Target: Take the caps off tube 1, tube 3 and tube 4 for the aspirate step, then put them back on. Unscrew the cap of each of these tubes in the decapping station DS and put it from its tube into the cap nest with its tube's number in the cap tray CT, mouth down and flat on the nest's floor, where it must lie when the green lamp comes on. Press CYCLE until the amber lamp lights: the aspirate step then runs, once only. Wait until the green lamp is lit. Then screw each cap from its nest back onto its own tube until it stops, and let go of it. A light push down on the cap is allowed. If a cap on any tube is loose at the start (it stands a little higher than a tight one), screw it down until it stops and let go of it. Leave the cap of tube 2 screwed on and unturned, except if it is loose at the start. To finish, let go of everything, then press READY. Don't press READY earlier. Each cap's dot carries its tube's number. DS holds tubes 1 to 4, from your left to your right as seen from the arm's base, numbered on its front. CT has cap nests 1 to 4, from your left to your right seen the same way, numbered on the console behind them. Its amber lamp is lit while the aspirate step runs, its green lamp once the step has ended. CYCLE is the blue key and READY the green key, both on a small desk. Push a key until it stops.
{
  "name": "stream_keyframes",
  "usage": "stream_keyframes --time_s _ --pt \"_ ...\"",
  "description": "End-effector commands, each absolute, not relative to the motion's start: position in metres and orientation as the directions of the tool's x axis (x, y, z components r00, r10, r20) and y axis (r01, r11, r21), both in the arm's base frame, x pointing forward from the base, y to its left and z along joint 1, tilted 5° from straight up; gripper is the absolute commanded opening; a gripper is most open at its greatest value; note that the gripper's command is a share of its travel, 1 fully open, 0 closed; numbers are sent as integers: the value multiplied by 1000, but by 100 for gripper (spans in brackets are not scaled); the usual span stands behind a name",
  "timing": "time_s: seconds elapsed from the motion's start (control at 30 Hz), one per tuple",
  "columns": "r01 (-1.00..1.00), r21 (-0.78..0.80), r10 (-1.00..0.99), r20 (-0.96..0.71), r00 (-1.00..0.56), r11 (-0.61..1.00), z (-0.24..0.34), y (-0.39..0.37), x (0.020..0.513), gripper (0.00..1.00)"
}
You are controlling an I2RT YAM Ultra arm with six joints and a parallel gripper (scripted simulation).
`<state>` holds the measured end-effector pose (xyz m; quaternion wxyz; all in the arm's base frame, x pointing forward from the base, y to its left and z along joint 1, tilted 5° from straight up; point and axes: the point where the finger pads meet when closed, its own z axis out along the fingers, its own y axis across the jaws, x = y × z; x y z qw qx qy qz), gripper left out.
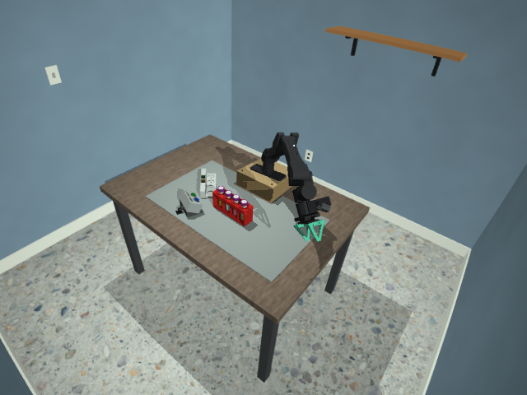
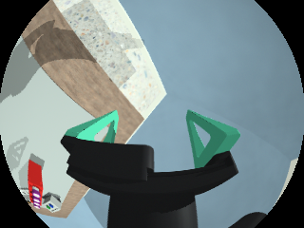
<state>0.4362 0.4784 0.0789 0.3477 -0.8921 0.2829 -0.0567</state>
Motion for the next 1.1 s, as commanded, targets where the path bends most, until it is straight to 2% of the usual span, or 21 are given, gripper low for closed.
stream_keyframes --time_s 0.0,0.53,0.57,1.07 --pt "-456 -667 -543 -92 835 -589 88 480 438 100" --pt "-456 -667 -543 -92 835 -589 88 480 438 100" --pt "-457 -667 -543 -92 835 -589 88 480 438 49" --pt "-457 -667 -543 -92 835 -589 88 480 438 49"
